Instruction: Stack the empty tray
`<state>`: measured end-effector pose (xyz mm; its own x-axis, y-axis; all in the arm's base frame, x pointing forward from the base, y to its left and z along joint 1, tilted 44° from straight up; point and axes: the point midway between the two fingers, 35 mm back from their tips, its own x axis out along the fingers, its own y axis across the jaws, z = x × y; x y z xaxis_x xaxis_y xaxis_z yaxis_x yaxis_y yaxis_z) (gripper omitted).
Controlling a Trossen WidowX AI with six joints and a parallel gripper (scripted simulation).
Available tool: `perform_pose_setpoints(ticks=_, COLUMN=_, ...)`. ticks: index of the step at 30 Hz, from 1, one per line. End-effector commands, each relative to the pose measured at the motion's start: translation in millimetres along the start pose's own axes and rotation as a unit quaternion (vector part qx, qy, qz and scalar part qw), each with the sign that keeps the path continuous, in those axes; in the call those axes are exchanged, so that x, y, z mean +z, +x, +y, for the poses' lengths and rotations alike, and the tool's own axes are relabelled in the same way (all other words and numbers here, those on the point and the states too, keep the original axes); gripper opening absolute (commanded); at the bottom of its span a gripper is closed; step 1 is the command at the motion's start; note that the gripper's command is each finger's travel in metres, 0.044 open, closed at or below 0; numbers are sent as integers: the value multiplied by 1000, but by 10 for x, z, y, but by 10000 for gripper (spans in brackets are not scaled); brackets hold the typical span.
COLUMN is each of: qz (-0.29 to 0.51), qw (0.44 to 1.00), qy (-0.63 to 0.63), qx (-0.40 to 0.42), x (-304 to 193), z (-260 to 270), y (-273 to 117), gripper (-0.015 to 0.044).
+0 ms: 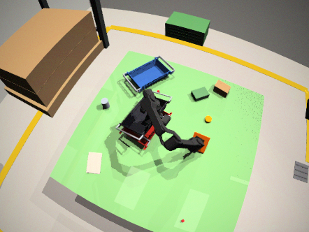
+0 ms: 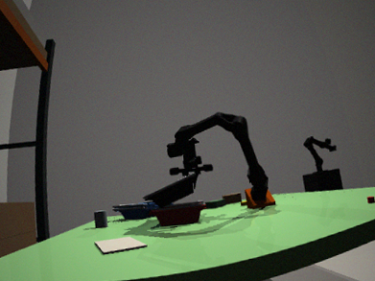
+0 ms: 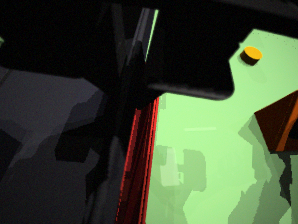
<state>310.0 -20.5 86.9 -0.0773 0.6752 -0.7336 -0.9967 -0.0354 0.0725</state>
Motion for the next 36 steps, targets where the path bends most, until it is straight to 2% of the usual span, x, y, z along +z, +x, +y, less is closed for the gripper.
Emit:
perform_pose_setpoints(ticks=1, qz=-3, qw=1000, qy=0, qx=10, x=37, z=55, y=89, gripper=0)
perform_pose_setpoints(ticks=36, qz=-3, qw=1000, qy=0, qx=10, x=50, z=74, y=125, gripper=0)
